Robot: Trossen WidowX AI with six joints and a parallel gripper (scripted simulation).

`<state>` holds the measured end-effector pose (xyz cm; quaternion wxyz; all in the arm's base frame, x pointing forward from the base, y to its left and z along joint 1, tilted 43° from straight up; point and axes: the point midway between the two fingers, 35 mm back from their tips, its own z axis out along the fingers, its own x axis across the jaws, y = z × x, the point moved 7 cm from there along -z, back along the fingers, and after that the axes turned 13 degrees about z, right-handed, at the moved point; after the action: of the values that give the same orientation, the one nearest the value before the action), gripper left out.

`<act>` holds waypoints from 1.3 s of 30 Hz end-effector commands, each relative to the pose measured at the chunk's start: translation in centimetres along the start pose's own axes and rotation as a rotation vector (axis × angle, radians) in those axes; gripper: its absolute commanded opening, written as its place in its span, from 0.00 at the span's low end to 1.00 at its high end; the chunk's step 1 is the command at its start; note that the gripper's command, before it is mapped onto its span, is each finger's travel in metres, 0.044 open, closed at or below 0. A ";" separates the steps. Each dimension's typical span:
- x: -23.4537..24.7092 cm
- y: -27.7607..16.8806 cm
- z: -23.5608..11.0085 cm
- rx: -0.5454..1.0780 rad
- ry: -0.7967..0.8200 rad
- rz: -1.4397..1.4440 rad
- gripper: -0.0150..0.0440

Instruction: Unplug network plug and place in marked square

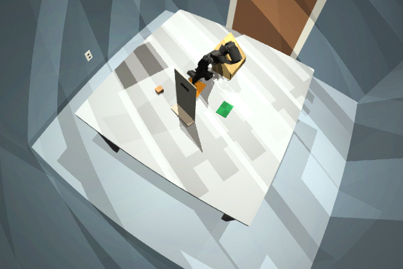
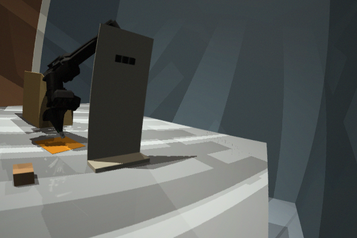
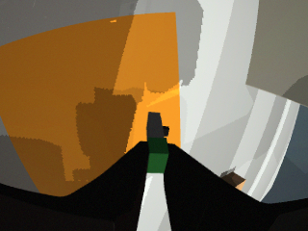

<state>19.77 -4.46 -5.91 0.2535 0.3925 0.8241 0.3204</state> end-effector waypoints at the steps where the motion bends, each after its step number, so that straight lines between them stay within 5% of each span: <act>1: 0.0 0.0 0.2 0.000 -0.005 0.002 0.25; 39: 1.7 -0.3 1.7 -0.006 -0.006 0.006 0.25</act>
<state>19.78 -2.78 -7.39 0.2550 0.3931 0.8224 0.3228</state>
